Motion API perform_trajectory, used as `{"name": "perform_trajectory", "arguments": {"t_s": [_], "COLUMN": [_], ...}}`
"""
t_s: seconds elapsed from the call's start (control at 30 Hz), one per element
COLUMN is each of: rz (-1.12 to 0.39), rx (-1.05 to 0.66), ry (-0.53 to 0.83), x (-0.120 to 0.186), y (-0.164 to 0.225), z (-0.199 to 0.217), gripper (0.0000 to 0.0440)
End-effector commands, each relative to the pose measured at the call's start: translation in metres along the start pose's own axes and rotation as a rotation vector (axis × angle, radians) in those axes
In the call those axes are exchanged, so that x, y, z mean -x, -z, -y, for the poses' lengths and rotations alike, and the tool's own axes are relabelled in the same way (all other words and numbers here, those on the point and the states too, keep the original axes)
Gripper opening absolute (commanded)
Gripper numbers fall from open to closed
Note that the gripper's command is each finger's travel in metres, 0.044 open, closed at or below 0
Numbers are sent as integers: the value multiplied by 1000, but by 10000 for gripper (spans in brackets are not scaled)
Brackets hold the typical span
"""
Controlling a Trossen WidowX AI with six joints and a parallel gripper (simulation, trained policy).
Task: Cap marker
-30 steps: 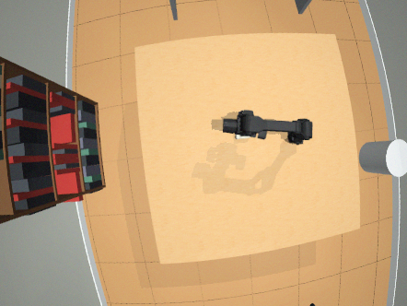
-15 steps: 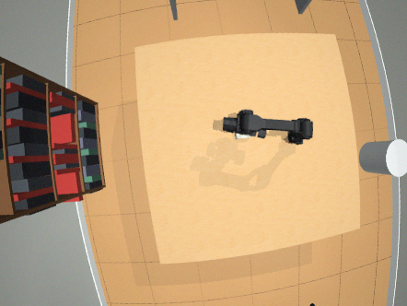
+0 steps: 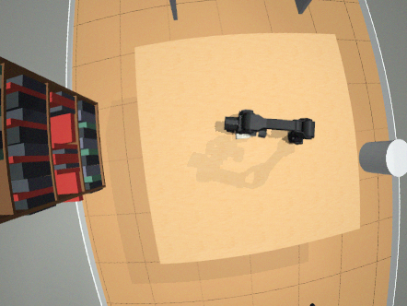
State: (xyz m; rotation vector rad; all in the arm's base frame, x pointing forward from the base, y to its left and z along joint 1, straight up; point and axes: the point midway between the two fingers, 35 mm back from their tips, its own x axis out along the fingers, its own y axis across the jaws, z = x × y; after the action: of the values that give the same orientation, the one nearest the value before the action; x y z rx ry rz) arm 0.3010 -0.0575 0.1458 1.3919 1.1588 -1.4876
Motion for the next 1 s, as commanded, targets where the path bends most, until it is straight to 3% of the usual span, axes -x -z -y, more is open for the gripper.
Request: {"name": "perform_trajectory", "arguments": {"t_s": [0.0, 0.97], "rz": [-1, -3], "rx": [8, 22], "ry": [52, 60], "x": [-20, -28], "y": [0, -1], "z": [0, 1], "gripper": [0, 0]}}
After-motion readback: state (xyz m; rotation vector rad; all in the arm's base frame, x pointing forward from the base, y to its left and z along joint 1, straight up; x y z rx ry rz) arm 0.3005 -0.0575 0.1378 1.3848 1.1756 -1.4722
